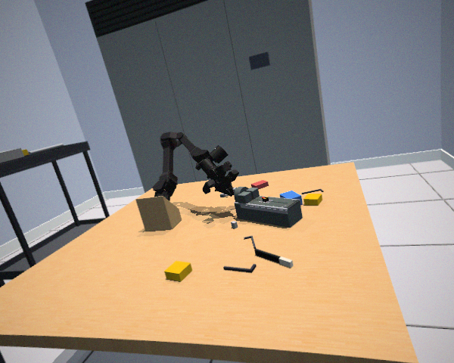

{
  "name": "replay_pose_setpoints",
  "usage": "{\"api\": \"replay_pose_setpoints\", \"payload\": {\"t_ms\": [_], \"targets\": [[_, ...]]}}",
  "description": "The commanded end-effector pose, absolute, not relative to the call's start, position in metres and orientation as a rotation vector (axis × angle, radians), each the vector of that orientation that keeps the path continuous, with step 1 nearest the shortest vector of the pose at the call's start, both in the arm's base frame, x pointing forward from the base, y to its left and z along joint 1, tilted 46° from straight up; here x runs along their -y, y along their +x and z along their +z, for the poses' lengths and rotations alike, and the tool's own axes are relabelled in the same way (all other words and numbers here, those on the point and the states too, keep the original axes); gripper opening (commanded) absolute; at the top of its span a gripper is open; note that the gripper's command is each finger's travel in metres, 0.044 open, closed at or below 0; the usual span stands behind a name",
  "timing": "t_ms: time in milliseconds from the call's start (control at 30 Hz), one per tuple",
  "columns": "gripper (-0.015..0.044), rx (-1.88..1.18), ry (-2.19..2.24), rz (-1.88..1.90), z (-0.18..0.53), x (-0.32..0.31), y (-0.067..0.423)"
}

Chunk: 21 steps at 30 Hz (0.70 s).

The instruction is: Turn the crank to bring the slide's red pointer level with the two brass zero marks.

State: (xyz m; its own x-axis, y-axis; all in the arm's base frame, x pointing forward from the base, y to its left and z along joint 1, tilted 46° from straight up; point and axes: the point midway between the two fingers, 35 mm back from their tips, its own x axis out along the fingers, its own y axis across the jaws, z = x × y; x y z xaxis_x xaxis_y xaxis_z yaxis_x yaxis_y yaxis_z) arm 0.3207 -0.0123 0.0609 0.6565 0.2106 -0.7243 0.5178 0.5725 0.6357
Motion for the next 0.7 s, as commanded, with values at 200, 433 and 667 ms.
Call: {"api": "replay_pose_setpoints", "payload": {"t_ms": [200,433,667], "targets": [[0.0,-0.85,0.973,-0.188,0.0693,0.0092,0.3249],[0.0,-0.85,0.973,-0.188,0.0697,0.0088,0.3252],[0.0,-0.85,0.973,-0.188,0.0701,0.0084,0.3255]]}}
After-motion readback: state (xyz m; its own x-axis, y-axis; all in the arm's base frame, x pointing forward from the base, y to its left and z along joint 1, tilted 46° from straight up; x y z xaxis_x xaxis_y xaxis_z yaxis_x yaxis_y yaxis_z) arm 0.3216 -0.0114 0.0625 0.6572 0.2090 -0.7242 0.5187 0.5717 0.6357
